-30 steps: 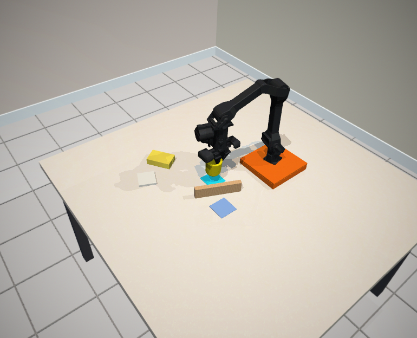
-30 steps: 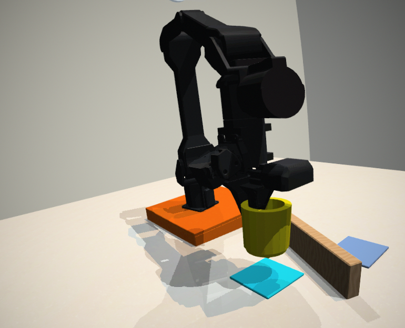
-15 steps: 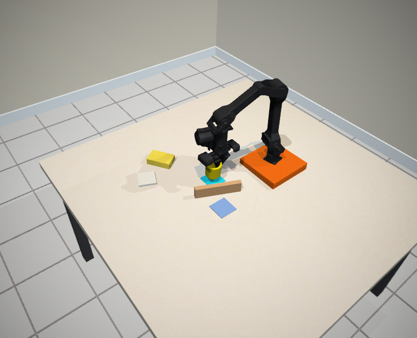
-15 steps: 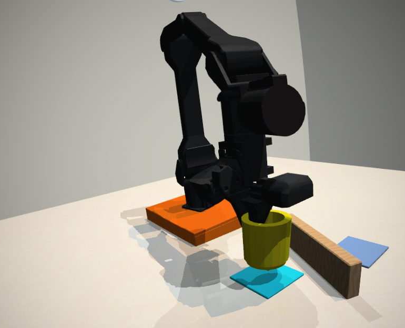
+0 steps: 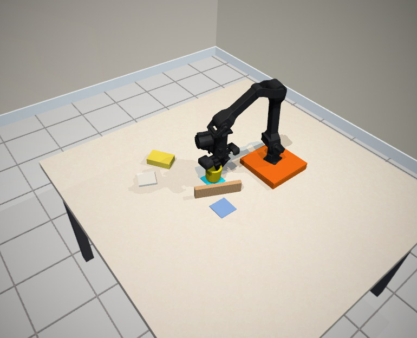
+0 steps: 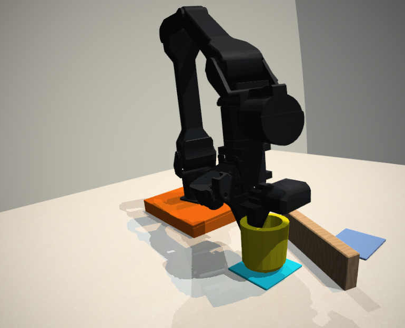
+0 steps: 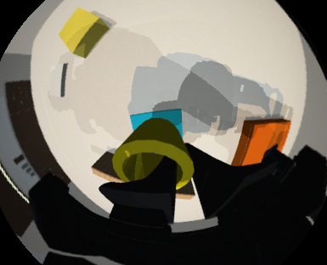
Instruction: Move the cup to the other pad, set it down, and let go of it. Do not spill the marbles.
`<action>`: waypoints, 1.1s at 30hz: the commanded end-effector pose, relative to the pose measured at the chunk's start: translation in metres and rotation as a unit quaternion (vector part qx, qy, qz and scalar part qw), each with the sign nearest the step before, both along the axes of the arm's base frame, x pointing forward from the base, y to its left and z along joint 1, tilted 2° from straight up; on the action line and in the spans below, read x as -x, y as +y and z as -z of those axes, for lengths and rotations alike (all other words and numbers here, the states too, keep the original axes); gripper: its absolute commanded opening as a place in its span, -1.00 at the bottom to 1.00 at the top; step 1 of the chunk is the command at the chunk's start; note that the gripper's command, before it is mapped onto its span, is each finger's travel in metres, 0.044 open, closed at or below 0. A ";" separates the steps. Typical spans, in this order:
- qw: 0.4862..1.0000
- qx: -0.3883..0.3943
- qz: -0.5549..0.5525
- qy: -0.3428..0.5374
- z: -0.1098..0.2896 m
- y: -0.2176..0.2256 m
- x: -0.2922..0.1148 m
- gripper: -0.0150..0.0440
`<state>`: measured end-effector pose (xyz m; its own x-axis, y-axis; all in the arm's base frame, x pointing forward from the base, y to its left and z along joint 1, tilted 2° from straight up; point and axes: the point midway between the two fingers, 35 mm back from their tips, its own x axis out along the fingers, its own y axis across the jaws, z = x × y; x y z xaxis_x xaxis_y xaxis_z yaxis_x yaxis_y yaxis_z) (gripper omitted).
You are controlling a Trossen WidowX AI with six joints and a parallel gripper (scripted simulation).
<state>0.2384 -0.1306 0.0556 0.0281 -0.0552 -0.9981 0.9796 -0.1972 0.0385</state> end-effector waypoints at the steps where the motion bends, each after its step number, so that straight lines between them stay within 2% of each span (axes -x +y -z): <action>1: 1.000 -0.002 -0.003 0.001 0.004 0.001 0.001 -0.49; 13: 1.000 0.000 0.000 0.000 0.001 0.000 0.000 -0.49; 19: 1.000 0.000 0.000 0.000 0.001 0.000 0.000 0.01; 33: 1.000 0.000 0.000 0.000 -0.006 0.000 0.000 0.01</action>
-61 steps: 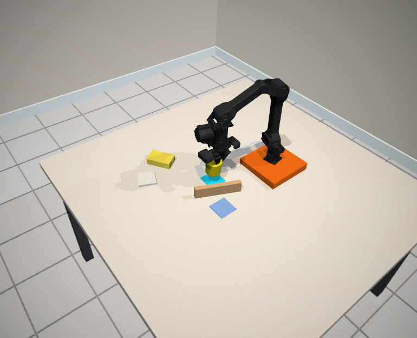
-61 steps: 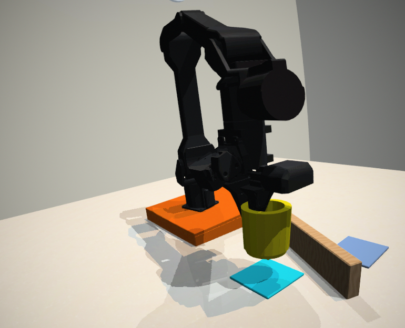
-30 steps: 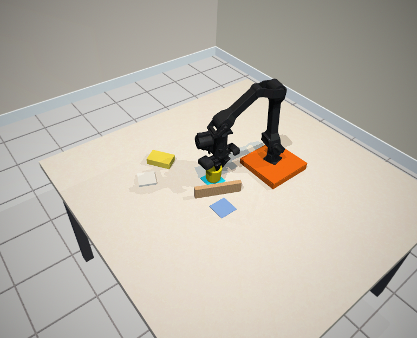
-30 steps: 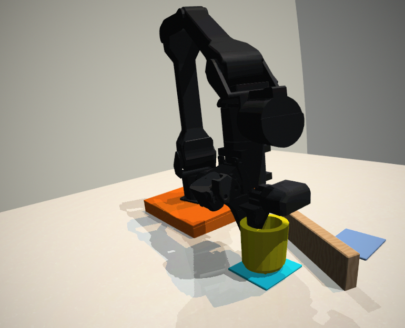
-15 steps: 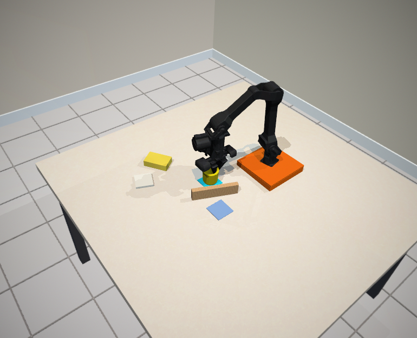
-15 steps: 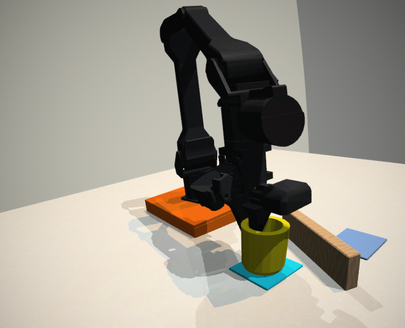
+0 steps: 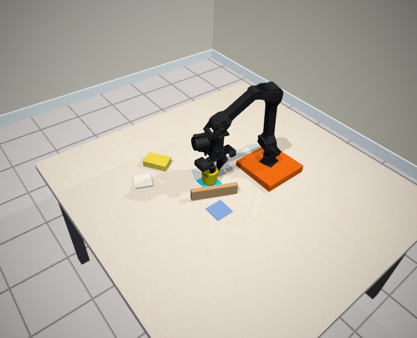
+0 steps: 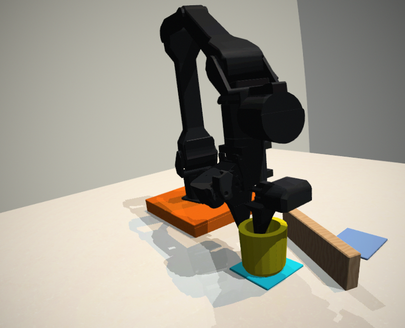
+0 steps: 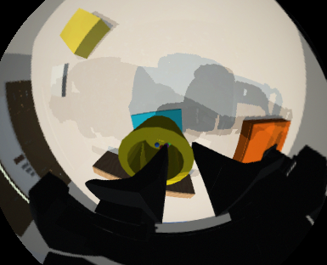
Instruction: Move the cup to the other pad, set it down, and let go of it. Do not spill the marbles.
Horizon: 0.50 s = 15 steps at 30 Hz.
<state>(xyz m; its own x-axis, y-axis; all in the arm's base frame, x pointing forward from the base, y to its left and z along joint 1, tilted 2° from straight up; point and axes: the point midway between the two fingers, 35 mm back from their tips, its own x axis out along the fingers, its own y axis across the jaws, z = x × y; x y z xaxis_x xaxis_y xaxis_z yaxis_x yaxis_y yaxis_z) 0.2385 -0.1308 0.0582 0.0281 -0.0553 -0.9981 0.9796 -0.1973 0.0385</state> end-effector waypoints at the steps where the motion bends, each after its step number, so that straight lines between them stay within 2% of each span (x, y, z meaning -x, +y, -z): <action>1: 1.000 0.000 0.000 0.000 -0.005 0.000 0.000 0.01; 15: 1.000 -0.001 -0.001 0.000 -0.023 0.000 -0.001 0.01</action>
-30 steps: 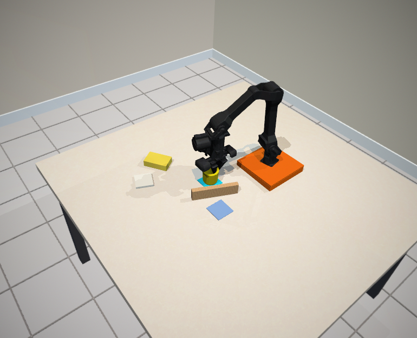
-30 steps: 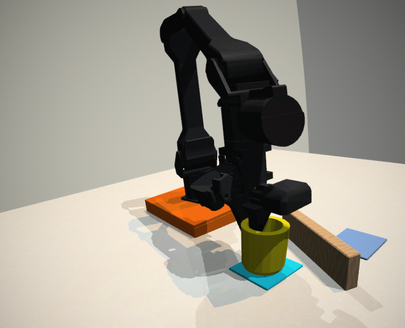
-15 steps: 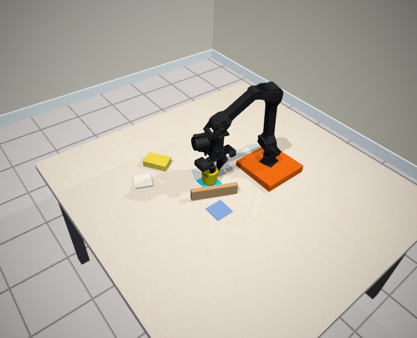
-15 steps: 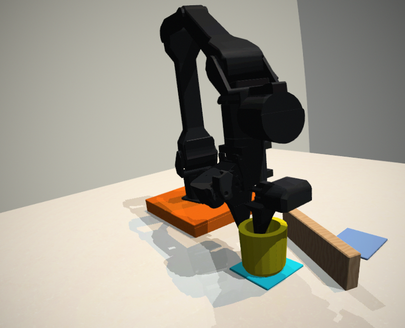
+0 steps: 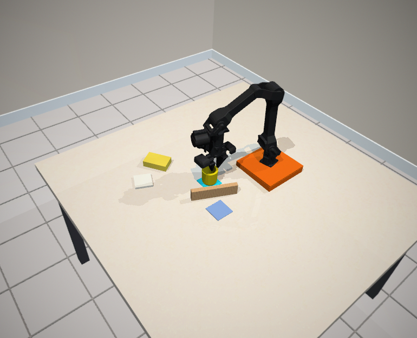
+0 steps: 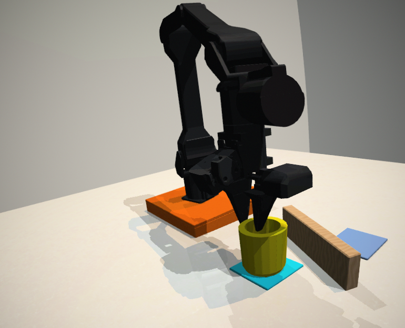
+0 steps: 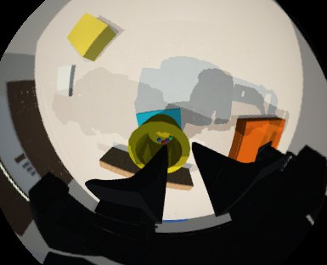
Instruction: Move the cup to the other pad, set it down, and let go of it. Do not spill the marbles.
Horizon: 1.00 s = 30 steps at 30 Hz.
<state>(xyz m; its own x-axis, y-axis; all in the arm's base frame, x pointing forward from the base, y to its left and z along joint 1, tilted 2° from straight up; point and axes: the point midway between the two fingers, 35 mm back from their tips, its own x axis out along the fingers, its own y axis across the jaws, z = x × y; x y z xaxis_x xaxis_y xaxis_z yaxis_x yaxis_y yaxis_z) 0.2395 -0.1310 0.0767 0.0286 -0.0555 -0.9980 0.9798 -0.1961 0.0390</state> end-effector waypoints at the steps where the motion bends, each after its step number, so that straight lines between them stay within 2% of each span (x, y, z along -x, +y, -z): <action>1: 1.000 -0.001 -0.001 0.001 -0.006 0.001 0.000 0.01; 22: 1.000 -0.002 -0.002 0.001 -0.030 0.000 0.000 0.01; 30: 1.000 0.000 0.000 0.000 -0.026 0.000 0.000 0.72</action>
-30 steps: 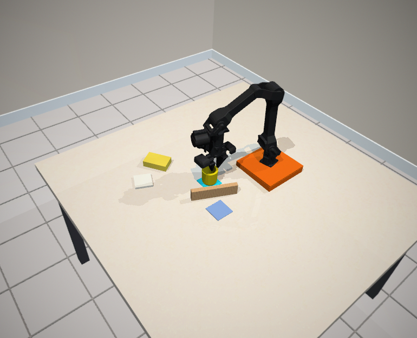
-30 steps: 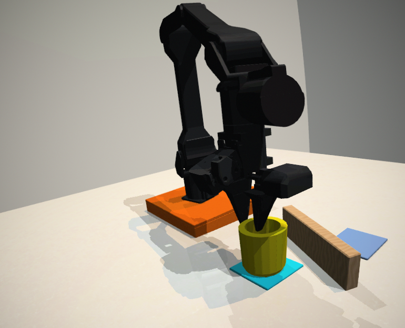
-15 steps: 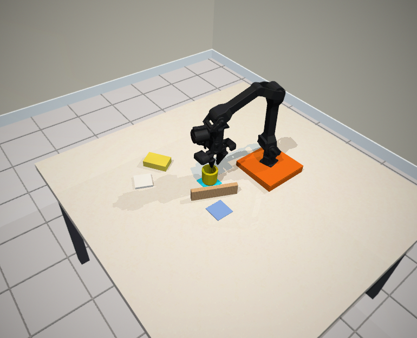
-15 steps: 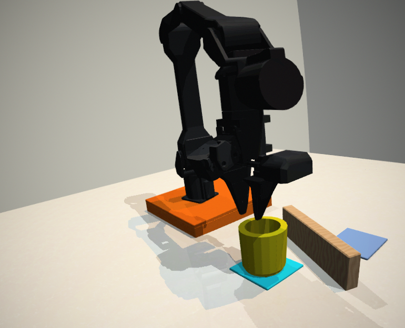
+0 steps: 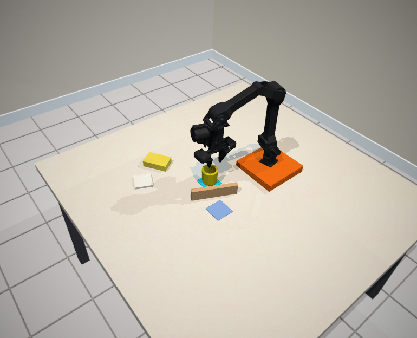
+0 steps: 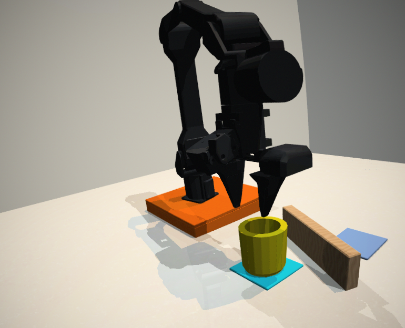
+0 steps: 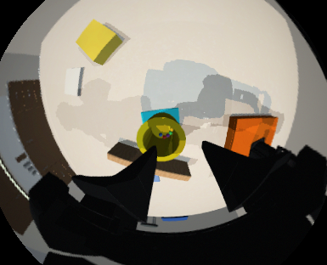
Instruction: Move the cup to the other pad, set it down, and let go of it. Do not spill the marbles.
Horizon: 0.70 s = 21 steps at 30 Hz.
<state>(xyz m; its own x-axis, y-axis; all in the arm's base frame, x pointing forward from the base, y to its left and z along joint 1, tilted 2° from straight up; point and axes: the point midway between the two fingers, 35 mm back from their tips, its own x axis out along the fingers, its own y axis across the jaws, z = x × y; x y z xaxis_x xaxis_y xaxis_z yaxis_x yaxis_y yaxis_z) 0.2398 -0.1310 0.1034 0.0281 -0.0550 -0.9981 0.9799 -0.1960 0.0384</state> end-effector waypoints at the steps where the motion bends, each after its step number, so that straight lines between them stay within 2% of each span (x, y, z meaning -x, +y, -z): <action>1: 1.000 0.000 0.000 0.000 0.000 0.000 0.000 0.81; 3: 1.000 0.000 0.000 0.000 -0.003 0.000 0.000 0.98; 4: 1.000 0.000 0.000 0.000 -0.005 0.000 0.000 1.00; 21: 1.000 -0.002 -0.002 0.000 -0.057 0.001 -0.002 1.00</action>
<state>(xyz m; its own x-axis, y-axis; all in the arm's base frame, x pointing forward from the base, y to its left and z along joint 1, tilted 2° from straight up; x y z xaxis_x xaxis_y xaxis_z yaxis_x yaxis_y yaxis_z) 0.2419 -0.1313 0.1501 0.0287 -0.0554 -0.9981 0.9804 -0.1931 0.0389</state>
